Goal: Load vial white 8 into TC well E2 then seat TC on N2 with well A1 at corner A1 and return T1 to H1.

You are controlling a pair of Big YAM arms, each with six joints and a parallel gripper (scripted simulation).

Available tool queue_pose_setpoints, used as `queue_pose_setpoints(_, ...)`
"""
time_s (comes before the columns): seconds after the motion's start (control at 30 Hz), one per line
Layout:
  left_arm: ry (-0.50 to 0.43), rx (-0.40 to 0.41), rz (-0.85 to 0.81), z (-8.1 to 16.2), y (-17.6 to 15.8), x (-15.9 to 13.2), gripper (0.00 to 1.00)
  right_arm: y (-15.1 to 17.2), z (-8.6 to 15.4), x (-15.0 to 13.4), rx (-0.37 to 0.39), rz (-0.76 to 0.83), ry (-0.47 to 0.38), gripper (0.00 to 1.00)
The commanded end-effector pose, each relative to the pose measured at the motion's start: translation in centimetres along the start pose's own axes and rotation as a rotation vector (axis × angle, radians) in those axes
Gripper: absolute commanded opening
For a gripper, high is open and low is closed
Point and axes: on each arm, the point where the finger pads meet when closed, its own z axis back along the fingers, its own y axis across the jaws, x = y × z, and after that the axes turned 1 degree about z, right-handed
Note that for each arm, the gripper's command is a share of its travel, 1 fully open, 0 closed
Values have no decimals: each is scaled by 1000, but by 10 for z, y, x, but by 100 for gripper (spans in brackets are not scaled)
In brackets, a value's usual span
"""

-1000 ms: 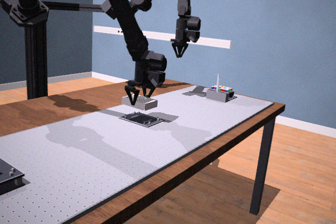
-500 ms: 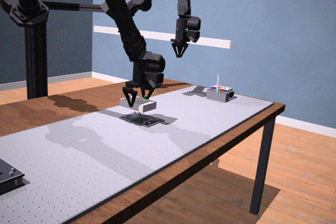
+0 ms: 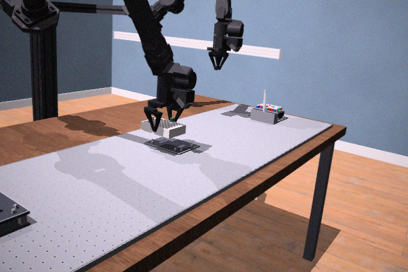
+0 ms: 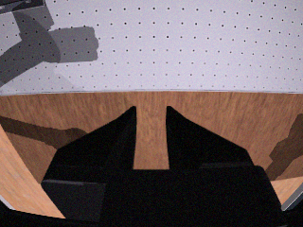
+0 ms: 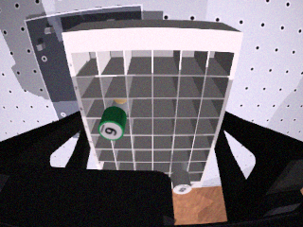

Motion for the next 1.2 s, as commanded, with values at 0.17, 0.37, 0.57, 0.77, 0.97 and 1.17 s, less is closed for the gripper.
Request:
queue_pose_setpoints(0.17,-10,5,14,1,3,5,24,-15,12,14,7,6,-27,0)
queue_pose_setpoints(0.37,-10,5,14,1,3,5,24,-29,9,16,3,-4,-29,0)
queue_pose_setpoints(0.57,-10,5,14,1,3,5,24,-32,13,16,10,7,-34,0)
queue_pose_setpoints(0.77,-10,5,14,1,3,5,24,-46,9,16,2,-2,-26,0)
queue_pose_setpoints(0.97,-10,5,14,1,3,5,24,-56,9,17,2,-3,-29,0)
queue_pose_setpoints(1.17,-10,5,14,1,3,5,24,-65,10,17,3,0,-28,0)
